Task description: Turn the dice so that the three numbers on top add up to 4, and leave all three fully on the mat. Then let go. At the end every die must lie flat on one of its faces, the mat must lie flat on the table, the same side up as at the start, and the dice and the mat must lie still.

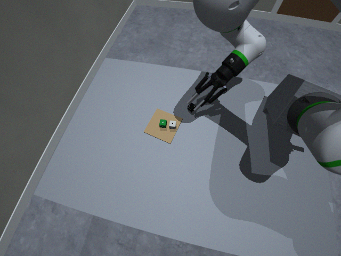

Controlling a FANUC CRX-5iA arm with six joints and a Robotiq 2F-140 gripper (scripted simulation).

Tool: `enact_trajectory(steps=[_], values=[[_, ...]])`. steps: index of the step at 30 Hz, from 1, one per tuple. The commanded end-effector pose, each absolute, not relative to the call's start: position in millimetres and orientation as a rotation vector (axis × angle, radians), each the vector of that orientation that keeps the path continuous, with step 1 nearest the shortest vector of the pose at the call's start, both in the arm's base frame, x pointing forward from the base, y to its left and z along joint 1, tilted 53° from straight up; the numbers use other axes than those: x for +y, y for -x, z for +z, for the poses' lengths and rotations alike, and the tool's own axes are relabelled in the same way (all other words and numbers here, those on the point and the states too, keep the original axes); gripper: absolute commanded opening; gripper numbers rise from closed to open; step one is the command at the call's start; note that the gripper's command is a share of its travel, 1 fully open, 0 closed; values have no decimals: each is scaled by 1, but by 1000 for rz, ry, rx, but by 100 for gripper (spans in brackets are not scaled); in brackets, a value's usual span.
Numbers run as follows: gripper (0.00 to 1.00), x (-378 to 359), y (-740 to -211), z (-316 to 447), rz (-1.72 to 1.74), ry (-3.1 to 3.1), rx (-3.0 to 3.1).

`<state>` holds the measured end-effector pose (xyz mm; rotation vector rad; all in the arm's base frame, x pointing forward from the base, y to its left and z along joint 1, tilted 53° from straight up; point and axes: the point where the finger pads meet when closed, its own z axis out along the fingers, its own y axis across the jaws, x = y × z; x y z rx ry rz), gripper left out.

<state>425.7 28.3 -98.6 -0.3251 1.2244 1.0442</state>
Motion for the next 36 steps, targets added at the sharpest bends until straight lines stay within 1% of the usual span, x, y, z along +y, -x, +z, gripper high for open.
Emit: enact_trajectory(steps=[1,7,17,36], values=[[28,21,-420,-102,1044,325,1225],[28,10,-410,-108,1044,325,1225],[28,7,-409,-107,1044,325,1225],[28,-35,-394,-73,1044,325,1225]])
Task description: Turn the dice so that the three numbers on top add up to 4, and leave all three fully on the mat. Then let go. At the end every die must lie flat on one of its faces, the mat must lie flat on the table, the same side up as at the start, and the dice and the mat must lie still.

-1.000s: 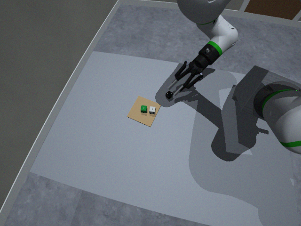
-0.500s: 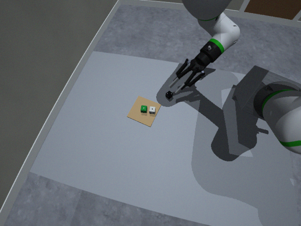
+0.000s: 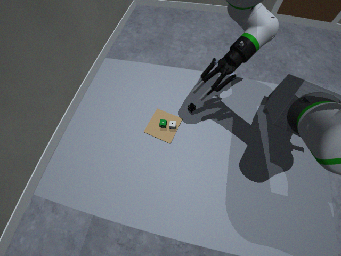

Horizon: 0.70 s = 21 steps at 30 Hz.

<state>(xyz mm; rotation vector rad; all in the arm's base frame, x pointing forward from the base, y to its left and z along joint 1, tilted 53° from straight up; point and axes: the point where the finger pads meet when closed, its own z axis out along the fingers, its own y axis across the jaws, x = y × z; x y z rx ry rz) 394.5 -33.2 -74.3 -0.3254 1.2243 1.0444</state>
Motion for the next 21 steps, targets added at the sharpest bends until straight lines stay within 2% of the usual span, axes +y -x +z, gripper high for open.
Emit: enact_trajectory(steps=[1,21], values=[[28,-36,-394,-72,1044,325,1225],[28,-10,-401,-51,1195,648,1605]])
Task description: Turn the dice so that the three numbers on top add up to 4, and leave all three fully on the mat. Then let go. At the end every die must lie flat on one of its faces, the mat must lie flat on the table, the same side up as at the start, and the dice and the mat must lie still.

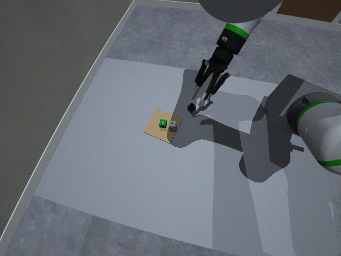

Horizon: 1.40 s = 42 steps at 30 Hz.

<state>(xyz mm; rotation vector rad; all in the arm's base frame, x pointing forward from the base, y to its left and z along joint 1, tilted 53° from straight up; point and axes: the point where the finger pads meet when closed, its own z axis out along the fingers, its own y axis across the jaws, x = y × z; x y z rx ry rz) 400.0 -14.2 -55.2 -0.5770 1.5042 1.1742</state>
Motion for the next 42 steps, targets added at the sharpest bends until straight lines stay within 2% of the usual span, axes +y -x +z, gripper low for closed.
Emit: enact_trajectory(steps=[1,27,28,42], values=[[28,-9,-402,-49,1193,682,1652],[28,-41,-421,-3,840,958,2176],[100,-41,-421,-3,840,958,2176],[100,-40,-421,-5,877,879,2225]])
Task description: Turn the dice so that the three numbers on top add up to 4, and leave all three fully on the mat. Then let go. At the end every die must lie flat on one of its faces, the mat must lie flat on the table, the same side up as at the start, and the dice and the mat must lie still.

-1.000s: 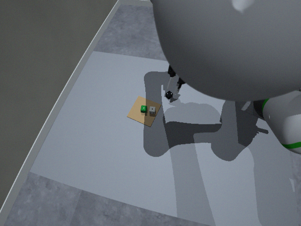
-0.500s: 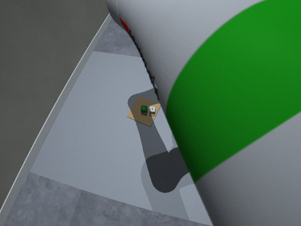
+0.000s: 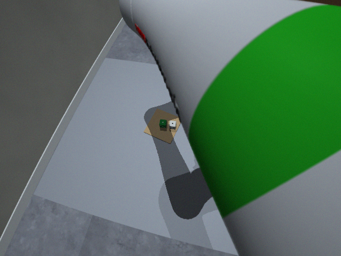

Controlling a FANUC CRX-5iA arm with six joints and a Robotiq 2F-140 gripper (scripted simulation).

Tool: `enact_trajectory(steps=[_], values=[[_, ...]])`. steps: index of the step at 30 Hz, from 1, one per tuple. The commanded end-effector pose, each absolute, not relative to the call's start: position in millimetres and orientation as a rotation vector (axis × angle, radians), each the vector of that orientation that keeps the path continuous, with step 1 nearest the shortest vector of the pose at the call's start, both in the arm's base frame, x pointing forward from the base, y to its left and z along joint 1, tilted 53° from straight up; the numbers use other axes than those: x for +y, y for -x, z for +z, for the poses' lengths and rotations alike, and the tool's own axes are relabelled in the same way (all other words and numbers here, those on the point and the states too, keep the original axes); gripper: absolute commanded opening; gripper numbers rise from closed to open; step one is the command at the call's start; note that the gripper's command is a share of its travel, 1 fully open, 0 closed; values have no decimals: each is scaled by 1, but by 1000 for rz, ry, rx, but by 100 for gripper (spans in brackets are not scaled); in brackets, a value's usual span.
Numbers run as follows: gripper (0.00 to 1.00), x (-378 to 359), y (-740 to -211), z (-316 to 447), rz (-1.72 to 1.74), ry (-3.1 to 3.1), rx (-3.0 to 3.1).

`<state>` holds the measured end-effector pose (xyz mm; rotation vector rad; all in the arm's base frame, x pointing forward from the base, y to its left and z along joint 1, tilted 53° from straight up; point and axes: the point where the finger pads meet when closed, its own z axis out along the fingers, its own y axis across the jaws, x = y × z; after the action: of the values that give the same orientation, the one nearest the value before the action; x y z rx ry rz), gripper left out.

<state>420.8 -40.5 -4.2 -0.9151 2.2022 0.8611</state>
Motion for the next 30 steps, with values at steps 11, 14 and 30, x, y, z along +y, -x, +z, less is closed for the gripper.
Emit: enact_trajectory(steps=[11,14,30], values=[[100,-36,-420,-13,1069,406,2455],[100,-34,-420,-15,1113,280,2500],[100,-28,-419,-25,1303,-415,2649]])
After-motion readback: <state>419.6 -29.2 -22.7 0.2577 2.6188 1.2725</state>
